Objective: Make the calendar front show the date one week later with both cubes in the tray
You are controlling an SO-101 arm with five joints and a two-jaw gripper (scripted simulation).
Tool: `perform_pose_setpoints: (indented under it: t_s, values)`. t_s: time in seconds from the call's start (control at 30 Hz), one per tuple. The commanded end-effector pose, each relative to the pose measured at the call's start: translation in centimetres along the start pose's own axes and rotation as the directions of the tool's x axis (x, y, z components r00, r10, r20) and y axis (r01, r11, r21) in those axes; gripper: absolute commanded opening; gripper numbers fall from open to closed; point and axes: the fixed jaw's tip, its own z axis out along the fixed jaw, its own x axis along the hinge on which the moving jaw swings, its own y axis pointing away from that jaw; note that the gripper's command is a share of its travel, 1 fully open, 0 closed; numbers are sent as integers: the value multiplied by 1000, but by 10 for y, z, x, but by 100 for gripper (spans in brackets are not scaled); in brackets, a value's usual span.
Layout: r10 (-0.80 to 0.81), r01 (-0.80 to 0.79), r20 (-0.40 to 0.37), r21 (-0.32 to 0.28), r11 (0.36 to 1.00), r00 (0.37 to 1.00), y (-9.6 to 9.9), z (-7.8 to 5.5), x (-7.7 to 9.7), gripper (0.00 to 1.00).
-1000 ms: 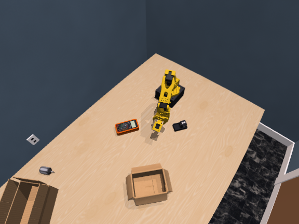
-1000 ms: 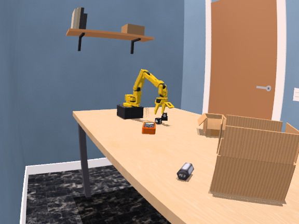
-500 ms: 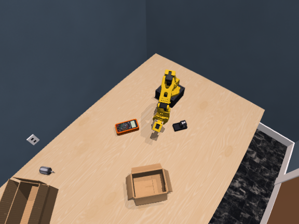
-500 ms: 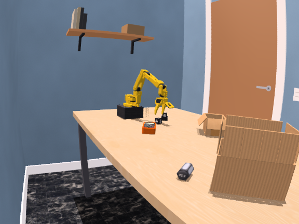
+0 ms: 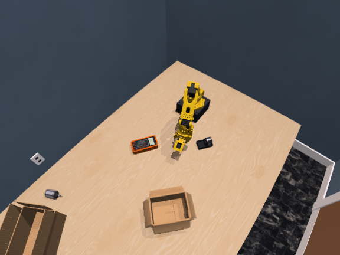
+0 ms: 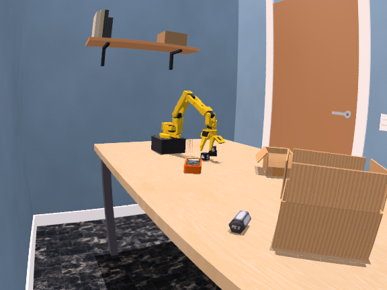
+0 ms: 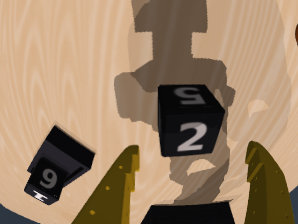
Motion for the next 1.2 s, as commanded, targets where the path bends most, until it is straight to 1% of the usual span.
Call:
perform_pose_setpoints:
  t_s: [0.0, 0.27, 0.33, 0.57, 1.17]
  values:
    - [20, -20, 7, -3, 1000, 1000, -2, 6, -2, 35]
    - [20, -20, 7, -3, 1000, 1000, -2, 19, -2, 35]
    - [20, -20, 7, -3, 1000, 1000, -2, 19, -2, 35]
    - [20, -20, 7, -3, 1000, 1000, -2, 26, -1, 35]
    - [20, -20, 7, -3, 1000, 1000, -2, 27, -1, 34]
